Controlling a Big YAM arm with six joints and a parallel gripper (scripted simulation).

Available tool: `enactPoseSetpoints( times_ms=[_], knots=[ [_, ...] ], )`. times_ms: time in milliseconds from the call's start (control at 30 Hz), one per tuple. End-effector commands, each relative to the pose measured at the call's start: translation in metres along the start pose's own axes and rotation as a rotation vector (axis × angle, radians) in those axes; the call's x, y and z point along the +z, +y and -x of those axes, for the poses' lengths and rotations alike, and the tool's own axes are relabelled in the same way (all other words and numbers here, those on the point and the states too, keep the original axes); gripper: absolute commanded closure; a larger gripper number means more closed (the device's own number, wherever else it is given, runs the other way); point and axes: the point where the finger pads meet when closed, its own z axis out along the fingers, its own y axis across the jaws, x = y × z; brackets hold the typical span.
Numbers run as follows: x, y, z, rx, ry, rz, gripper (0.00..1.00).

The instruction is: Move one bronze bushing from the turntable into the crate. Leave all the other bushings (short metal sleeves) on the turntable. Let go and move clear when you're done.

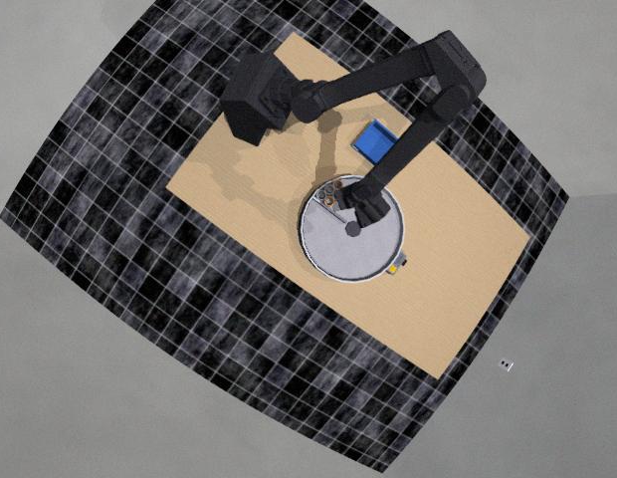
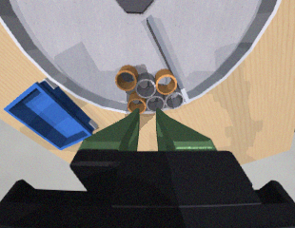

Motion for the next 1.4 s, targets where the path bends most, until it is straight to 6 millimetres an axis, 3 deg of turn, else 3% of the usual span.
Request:
enactPoseSetpoints(
  times_ms=[0, 633, 1367],
  knots=[
    [0.02, 0.011, 0.006, -0.217, 0.003, 0.016, 0.81],
    [0.075, 0.034, 0.009, -0.887, 0.004, 0.02, 0.81],
    [0.079, 0.036, 0.009, -0.937, 0.004, 0.02, 0.81]
  ],
)
